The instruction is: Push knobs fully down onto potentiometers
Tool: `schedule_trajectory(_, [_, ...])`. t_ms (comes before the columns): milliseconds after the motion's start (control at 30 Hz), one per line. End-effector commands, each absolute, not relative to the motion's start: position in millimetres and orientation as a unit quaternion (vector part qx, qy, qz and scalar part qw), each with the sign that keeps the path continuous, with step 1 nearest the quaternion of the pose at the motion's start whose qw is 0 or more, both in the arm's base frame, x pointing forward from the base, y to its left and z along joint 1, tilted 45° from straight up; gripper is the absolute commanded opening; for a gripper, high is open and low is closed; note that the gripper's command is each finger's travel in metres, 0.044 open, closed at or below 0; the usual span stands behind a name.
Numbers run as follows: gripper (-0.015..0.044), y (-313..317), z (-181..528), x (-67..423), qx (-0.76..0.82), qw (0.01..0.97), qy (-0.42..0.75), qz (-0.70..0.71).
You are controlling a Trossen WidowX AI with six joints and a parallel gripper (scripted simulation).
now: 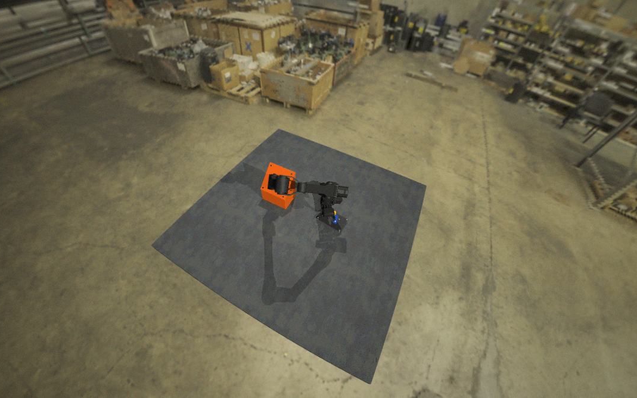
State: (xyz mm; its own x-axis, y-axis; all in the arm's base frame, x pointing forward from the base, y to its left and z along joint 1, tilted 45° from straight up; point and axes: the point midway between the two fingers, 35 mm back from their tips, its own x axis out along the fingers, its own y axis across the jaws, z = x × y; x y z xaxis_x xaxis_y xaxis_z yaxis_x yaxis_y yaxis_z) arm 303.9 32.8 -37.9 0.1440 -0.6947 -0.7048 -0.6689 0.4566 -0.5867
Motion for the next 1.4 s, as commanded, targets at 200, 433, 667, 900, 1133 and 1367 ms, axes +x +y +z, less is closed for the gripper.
schedule_trajectory(200, [0.0079,37,-34,303,-0.522,0.548,0.653,-0.011])
schedule_trajectory(433, [0.0157,39,-34,304,-0.518,0.553,0.652,-0.012])
schedule_trajectory(667, [0.0,55,-29,313,-0.494,0.585,0.643,-0.008])
schedule_trajectory(900, [0.0,59,-24,323,-0.56,0.522,0.641,0.063])
schedule_trajectory(1133, [0.0,64,-17,334,-0.619,0.448,0.63,0.137])
schedule_trajectory(1367, [0.0,68,-11,344,-0.669,0.368,0.611,0.209])
